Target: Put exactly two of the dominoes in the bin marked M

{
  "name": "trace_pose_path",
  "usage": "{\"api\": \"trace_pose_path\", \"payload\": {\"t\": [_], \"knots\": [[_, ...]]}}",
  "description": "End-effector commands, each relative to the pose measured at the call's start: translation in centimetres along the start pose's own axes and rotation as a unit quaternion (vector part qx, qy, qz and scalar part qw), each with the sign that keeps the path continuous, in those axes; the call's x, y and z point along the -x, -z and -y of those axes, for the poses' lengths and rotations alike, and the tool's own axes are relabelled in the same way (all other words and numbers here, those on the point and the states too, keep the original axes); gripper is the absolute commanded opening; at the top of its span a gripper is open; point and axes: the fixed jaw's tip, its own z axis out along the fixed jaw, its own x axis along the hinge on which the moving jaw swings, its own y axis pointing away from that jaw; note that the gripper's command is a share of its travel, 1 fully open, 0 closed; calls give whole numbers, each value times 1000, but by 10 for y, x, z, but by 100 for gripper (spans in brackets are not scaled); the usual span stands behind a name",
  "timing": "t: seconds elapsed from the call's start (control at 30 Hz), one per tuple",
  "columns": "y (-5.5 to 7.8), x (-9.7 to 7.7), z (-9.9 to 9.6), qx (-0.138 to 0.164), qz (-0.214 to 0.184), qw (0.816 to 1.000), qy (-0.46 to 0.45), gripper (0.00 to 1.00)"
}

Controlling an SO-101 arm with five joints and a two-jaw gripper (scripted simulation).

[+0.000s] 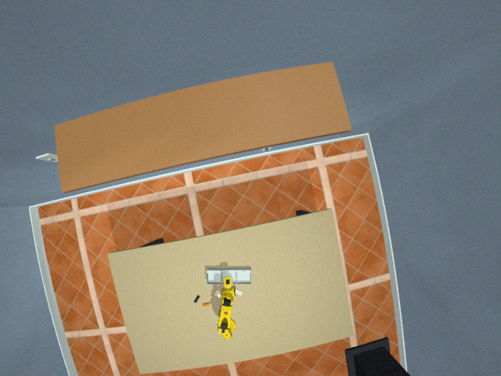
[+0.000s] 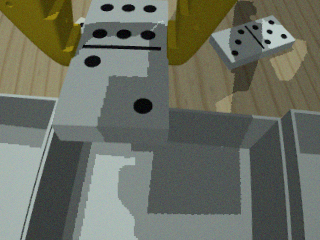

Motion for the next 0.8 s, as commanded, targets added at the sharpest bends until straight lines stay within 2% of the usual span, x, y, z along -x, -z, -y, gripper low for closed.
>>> {"api": "trace_pose_path", "payload": {"t": [0.0, 0.47, 0.77], "knots": [[10, 11, 12, -9, 30, 999, -34, 0], [10, 14, 19, -12, 35, 998, -55, 0], [9, 26, 38, -21, 59, 992, -111, 0]]}}
